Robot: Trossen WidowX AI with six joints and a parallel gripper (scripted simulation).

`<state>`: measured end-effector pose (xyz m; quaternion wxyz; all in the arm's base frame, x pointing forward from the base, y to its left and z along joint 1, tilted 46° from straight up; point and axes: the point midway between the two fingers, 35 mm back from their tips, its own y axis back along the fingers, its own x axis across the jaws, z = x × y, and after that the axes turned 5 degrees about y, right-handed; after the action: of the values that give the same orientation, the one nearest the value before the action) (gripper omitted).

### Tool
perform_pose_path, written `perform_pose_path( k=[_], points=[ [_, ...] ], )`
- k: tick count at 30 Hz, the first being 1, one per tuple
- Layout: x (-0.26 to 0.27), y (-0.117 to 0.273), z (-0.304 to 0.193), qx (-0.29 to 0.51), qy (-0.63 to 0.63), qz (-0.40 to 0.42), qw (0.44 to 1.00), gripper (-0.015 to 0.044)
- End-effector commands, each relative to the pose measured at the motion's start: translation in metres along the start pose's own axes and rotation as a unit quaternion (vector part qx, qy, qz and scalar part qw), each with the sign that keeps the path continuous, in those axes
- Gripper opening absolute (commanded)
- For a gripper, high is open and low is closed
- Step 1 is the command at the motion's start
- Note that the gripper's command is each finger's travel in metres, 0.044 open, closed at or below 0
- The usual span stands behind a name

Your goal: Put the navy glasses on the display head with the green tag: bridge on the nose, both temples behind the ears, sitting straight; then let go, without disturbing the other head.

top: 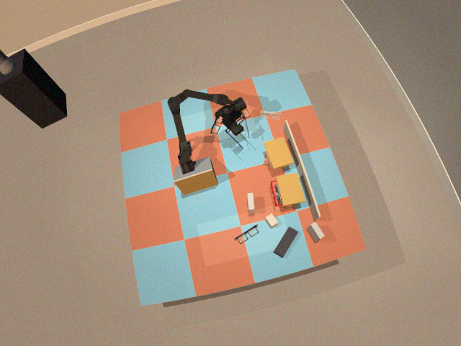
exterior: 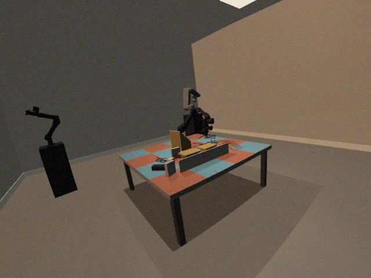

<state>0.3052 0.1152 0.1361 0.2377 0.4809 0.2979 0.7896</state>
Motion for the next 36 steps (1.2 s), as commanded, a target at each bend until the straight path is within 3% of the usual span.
perform_pose_path(
  k=[1, 20, 27, 36],
  points=[
    [0.003, -0.001, -0.007, -0.001, 0.087, 0.001, 0.996, 0.0000],
    [0.011, -0.004, -0.036, -0.001, 0.406, 0.001, 0.914, 0.0000],
    [0.011, -0.012, -0.036, -0.001, 0.417, 0.001, 0.909, 0.0000],
    [0.012, -0.056, -0.036, -0.001, 0.417, 0.001, 0.909, 0.0000]
  ],
)
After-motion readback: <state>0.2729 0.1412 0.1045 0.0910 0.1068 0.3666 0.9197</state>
